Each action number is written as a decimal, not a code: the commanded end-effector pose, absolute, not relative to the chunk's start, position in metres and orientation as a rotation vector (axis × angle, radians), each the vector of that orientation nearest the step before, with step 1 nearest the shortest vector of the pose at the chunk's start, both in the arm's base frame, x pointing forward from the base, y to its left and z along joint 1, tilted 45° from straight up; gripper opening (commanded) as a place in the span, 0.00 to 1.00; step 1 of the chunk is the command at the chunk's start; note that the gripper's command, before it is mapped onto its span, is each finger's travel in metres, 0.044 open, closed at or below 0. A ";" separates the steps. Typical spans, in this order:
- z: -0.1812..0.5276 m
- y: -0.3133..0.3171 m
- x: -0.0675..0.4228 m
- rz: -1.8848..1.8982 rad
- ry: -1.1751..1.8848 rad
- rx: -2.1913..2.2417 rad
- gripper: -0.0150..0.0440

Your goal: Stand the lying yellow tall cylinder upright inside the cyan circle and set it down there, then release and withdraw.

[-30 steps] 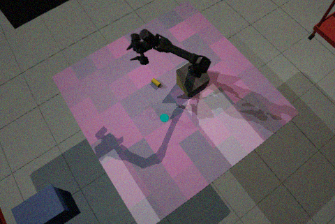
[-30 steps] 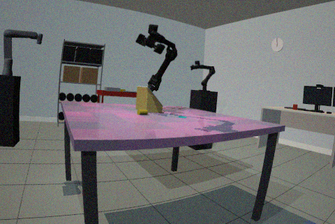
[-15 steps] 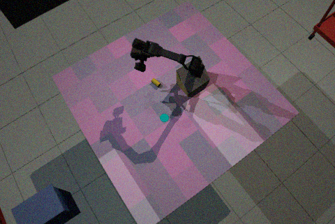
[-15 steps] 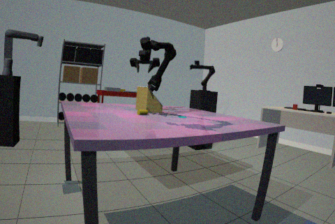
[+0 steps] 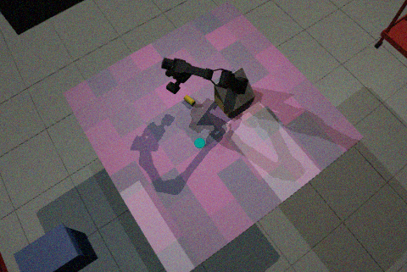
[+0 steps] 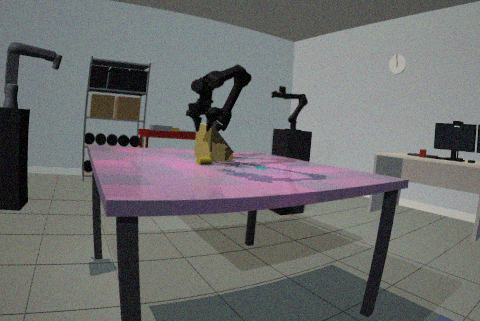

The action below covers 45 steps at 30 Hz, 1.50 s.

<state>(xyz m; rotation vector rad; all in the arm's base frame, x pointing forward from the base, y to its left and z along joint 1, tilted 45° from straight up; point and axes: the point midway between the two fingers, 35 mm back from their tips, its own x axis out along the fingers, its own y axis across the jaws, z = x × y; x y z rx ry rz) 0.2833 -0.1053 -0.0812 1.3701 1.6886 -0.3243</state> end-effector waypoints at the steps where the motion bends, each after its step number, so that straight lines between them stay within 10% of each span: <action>1: -0.090 -0.087 0.264 -0.420 1.815 1.429 0.78; 23: -0.172 -0.004 0.244 -0.455 1.864 1.455 0.78; 31: -0.172 -0.004 0.244 -0.455 1.864 1.455 0.43; 45: -0.154 -0.024 0.251 -0.459 1.861 1.453 0.43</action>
